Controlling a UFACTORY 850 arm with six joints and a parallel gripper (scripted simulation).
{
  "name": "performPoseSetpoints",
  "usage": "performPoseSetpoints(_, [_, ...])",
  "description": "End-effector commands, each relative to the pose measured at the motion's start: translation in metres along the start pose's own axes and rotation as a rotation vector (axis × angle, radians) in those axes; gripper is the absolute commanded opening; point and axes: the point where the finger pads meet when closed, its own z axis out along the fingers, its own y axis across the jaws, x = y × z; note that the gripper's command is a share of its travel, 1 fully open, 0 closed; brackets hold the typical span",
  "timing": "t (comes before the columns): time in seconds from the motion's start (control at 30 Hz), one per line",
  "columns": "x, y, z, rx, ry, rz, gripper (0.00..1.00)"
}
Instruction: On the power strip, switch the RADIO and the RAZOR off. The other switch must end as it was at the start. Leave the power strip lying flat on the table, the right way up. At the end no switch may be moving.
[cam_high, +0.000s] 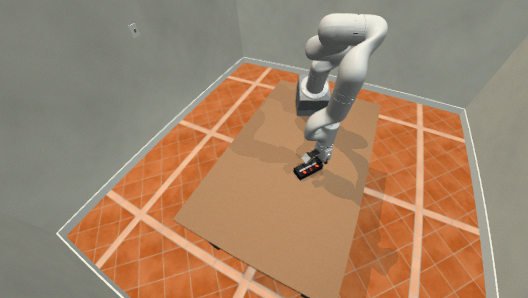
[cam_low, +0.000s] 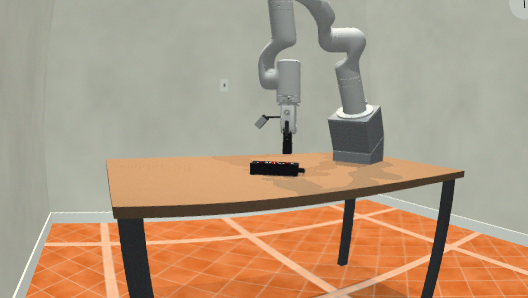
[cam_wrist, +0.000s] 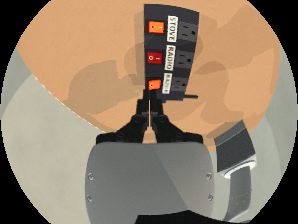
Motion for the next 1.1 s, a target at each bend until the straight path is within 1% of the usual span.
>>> performPoseSetpoints(0.0, [0.000,-0.001,0.007,0.001,0.001,0.000,0.00])
performPoseSetpoints(0.57, [0.000,-0.001,0.023,0.001,0.001,0.000,0.00])
performPoseSetpoints(1.07, [0.000,-0.001,0.027,0.001,0.001,0.000,0.00])
